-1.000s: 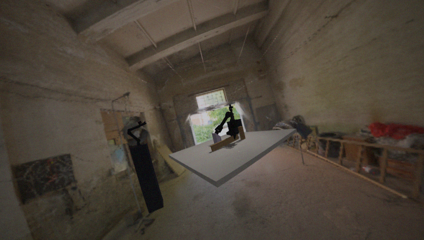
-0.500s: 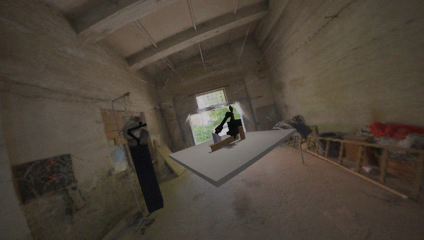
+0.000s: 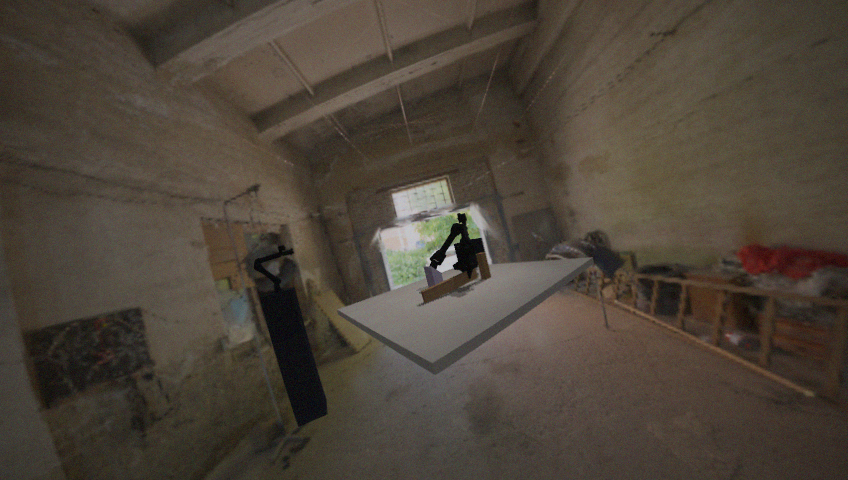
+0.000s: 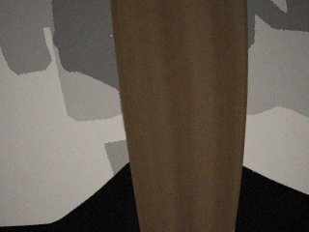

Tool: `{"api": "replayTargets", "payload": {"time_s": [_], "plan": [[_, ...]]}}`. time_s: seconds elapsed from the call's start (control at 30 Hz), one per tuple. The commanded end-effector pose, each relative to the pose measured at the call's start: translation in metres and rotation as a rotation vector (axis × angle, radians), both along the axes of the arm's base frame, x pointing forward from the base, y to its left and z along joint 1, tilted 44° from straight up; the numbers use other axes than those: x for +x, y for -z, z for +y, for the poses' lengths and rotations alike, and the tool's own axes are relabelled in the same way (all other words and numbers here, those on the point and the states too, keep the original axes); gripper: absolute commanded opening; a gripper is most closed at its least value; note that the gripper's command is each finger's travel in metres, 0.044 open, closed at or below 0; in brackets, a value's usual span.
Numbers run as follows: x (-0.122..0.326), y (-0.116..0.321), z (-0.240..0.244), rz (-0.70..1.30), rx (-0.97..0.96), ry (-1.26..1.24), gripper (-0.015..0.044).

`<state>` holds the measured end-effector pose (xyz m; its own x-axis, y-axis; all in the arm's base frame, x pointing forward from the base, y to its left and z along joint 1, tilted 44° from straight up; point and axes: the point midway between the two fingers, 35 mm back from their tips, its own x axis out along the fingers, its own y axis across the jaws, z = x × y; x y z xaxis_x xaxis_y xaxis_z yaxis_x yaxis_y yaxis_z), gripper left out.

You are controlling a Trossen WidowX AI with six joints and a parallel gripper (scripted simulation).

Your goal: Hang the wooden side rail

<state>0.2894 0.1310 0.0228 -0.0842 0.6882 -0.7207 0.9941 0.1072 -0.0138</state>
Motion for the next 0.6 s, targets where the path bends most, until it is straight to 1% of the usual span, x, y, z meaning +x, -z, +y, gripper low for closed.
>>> {"api": "replayTargets", "payload": {"time_s": [0.0, 0.57], "plan": [[0.0021, -0.0048, -0.0004, -0.010, 0.001, 0.008, 0.0000], [0.0001, -0.0057, 0.0009, -0.010, 0.001, 0.008, 0.0000]]}}
